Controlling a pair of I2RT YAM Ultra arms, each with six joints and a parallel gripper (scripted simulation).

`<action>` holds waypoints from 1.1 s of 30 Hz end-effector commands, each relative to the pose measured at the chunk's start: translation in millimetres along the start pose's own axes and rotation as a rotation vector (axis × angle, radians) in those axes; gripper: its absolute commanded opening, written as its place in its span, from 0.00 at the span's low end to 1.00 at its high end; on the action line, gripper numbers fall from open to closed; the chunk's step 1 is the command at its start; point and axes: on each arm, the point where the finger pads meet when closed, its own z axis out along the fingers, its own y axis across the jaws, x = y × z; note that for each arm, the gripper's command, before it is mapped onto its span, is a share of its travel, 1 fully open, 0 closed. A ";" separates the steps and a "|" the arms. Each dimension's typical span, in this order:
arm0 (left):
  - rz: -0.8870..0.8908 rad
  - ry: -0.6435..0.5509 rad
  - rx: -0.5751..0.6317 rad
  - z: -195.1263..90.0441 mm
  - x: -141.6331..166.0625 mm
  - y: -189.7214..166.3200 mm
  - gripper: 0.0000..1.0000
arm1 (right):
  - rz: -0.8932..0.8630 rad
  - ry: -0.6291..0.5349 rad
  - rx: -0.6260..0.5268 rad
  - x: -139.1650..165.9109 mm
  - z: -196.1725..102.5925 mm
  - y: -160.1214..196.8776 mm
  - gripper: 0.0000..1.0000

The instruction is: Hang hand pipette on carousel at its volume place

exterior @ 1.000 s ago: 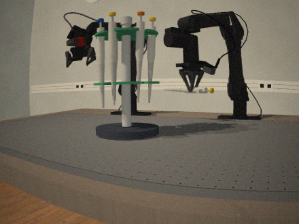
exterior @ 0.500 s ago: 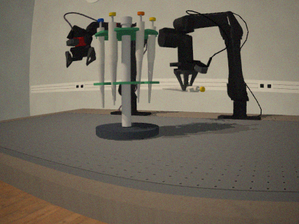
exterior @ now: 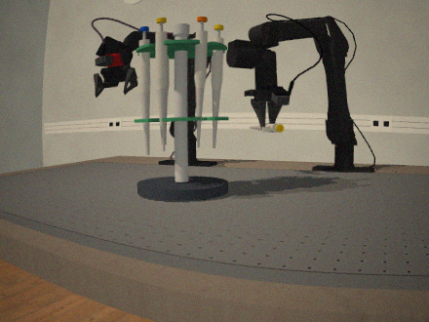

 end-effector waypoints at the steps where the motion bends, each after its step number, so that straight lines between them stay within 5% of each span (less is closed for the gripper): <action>1: 0.188 -0.007 0.013 -10.4 -2.1 -1.2 0.12 | -0.025 -0.037 0.012 -9.1 -5.9 -2.7 1.00; 9: 0.264 -0.008 0.013 -10.4 -2.3 -1.2 0.12 | -0.025 -0.037 0.012 -9.1 -5.9 -2.7 1.00; 20: 0.668 -0.010 0.011 -10.4 -2.1 -1.2 0.12 | -0.025 -0.037 0.012 -9.1 -5.9 -2.7 1.00; 26: 0.671 -0.010 0.011 -10.4 -2.3 -1.2 0.12 | -0.025 -0.037 0.012 -9.1 -5.9 -2.7 1.00; 33: 0.928 -0.012 0.010 -10.4 -2.1 -1.2 0.12 | -0.025 -0.037 0.012 -9.1 -5.9 -2.7 1.00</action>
